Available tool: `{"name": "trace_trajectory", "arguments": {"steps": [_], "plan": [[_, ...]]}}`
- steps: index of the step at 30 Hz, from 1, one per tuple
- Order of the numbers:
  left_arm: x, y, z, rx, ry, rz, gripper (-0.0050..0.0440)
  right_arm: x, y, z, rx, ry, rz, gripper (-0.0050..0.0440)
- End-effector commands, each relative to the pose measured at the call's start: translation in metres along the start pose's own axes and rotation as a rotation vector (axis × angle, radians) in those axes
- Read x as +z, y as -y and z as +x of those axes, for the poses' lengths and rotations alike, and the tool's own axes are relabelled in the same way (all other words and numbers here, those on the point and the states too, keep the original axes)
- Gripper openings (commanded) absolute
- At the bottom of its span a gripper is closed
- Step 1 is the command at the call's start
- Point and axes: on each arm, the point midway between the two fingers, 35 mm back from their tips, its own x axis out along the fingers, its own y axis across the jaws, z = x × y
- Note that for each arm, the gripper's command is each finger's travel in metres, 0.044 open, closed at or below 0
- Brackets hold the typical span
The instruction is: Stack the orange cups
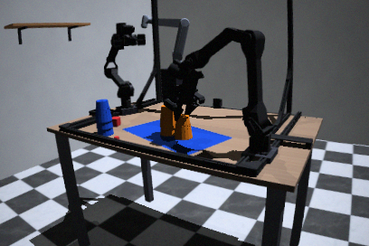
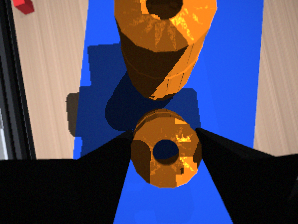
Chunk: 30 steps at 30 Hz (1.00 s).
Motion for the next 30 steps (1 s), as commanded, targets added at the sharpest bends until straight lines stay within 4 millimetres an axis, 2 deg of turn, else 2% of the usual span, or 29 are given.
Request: {"name": "trace_trajectory", "arguments": {"steps": [1,19,30], "plan": [[-0.0025,0.0005,0.0023,-0.003,-0.008,-0.002,0.0000,-0.0001,-0.0002,0.0001,0.001,0.000,0.003,0.0000],[0.0000,0.0000,0.0002,0.000,0.000,0.000,0.0000,-0.0001,-0.0002,0.0001,0.001,0.000,0.003,0.0000],[0.0000,0.0000,0.0002,0.000,0.000,0.000,0.0073,-0.0001,-0.0002,0.0001,0.001,0.000,0.003,0.0000]]}}
